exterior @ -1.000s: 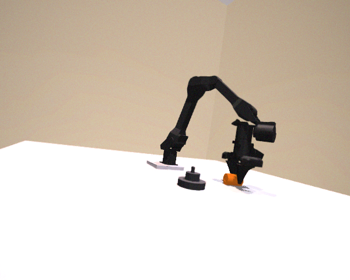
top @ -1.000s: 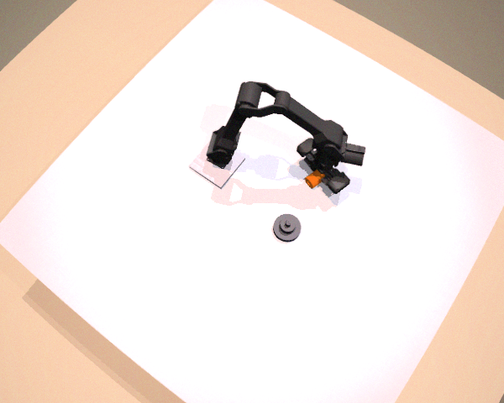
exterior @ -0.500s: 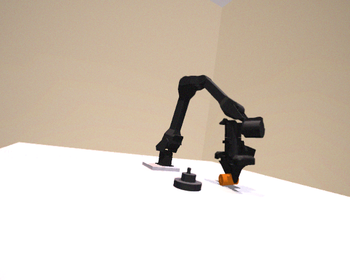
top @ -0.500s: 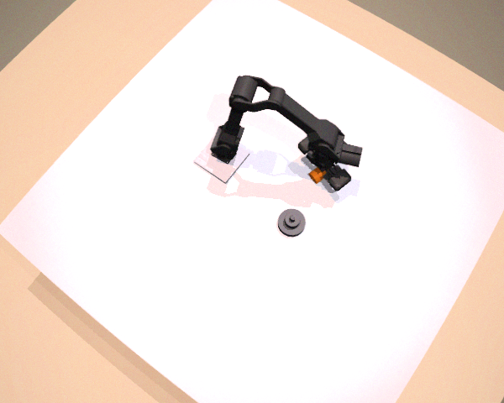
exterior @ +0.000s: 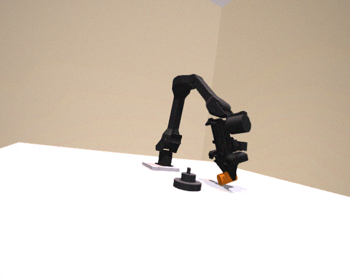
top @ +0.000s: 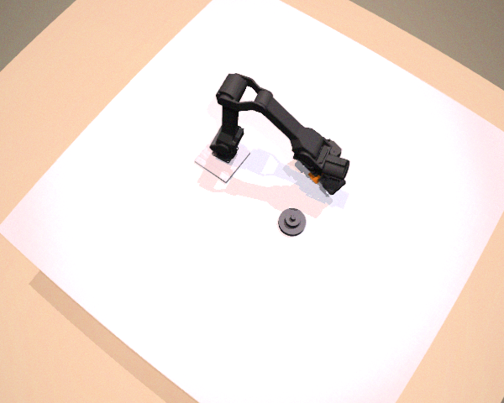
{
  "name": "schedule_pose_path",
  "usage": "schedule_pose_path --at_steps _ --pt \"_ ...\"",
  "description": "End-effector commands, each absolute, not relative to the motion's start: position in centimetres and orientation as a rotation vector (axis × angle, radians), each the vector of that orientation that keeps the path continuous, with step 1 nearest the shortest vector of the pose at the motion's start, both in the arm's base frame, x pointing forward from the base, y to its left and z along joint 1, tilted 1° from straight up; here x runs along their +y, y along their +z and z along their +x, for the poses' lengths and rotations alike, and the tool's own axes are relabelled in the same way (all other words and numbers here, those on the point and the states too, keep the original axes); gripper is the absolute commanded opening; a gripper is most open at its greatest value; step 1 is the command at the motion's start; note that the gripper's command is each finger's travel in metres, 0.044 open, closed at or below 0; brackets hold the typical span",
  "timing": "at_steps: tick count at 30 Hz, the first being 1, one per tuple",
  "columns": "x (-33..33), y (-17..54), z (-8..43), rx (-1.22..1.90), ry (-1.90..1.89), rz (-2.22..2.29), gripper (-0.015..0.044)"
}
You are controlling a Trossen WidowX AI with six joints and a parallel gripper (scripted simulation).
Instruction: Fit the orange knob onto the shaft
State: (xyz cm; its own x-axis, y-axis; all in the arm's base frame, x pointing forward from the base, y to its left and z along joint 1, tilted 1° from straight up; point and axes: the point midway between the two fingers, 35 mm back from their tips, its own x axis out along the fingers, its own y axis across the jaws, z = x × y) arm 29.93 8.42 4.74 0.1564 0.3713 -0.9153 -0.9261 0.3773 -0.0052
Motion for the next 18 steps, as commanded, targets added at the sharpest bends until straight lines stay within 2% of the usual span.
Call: schedule_pose_path --at_steps 1,18 --pt "8.1 4.9 29.7 0.957 1.055 -0.655 0.0179" --pt "6.4 5.1 29.0 0.716 1.112 -0.492 0.0179"
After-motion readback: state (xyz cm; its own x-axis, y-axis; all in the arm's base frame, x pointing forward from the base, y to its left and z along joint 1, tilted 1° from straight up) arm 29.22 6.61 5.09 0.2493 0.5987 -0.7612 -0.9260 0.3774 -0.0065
